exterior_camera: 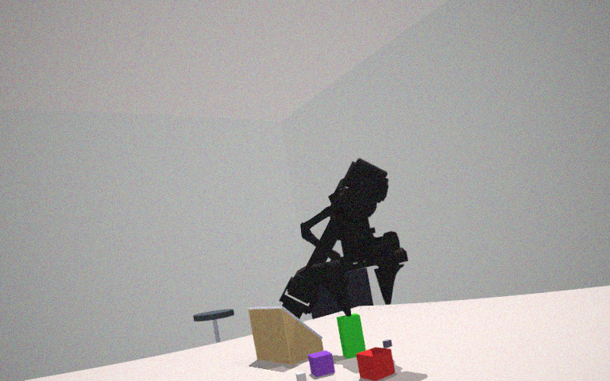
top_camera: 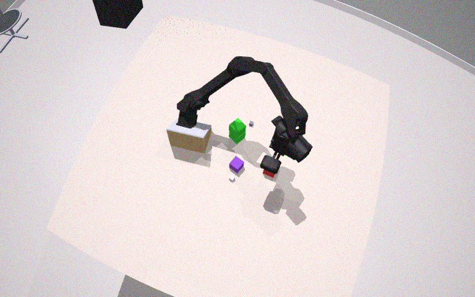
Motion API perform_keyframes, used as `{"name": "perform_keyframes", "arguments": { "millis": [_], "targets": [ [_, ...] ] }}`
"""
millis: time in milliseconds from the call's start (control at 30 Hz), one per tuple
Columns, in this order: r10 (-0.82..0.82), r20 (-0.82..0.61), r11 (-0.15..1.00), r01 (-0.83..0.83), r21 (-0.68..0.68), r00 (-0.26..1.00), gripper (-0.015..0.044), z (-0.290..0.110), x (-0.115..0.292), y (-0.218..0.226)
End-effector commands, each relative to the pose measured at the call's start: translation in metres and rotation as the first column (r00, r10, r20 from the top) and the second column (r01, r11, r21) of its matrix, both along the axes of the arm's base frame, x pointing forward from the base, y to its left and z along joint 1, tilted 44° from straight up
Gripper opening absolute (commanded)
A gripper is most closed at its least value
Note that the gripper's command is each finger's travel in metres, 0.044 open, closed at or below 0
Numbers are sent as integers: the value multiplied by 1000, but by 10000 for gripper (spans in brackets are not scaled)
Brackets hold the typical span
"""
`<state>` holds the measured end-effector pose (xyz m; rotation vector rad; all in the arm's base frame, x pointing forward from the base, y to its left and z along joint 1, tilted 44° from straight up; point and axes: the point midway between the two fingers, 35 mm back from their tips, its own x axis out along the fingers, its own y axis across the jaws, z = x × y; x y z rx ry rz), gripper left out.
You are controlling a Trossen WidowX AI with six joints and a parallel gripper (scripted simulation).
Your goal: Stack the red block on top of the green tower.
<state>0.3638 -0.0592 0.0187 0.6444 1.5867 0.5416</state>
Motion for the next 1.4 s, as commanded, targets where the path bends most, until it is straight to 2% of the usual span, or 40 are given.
{"name": "perform_keyframes", "arguments": {
  "millis": [0, 367, 1367],
  "targets": [
    [-6, -2, 1000, 6, -4, 1000, 440, 0, 0, -6],
    [-6, -1, 1000, 6, -2, 1000, 440, -47, -4, 36],
    [-7, -1, 1000, 7, 0, 1000, 440, -78, -6, 63]
  ]
}}
